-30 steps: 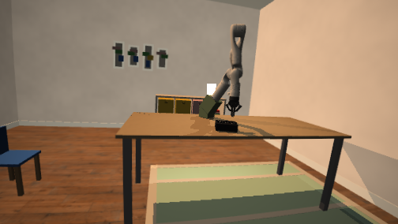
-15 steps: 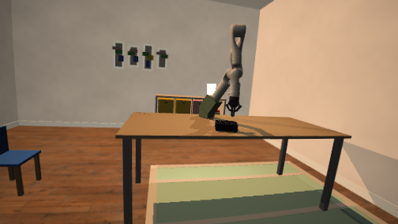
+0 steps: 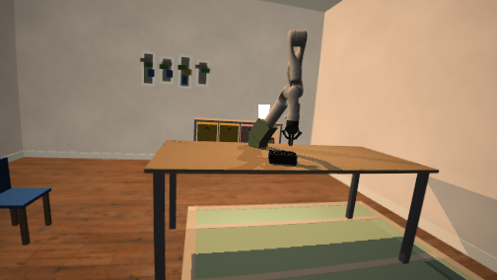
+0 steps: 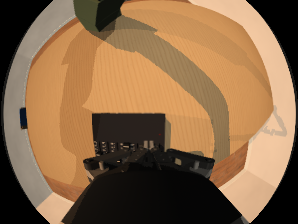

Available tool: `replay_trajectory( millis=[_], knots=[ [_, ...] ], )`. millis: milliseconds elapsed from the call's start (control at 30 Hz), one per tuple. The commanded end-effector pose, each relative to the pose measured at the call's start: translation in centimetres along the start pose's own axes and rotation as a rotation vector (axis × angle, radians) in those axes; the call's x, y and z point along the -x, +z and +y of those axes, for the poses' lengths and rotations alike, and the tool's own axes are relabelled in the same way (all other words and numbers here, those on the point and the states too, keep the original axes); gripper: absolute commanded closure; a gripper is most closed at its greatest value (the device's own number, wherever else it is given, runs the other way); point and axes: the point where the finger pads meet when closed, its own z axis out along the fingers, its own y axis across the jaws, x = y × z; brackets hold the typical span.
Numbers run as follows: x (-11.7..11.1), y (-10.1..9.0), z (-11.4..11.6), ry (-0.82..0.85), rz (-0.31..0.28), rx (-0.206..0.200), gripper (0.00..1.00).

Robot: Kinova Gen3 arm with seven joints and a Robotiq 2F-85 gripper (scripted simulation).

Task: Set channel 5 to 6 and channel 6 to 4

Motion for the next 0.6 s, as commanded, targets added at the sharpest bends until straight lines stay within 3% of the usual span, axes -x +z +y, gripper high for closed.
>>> replay_trajectory(
  millis=[0,567],
  knots=[
    [0.02,-0.02,-0.02,0.0,-0.001,0.0,1.0],
    [0.02,0.35,-0.01,0.0,-0.001,-0.001,1.0]
  ],
)
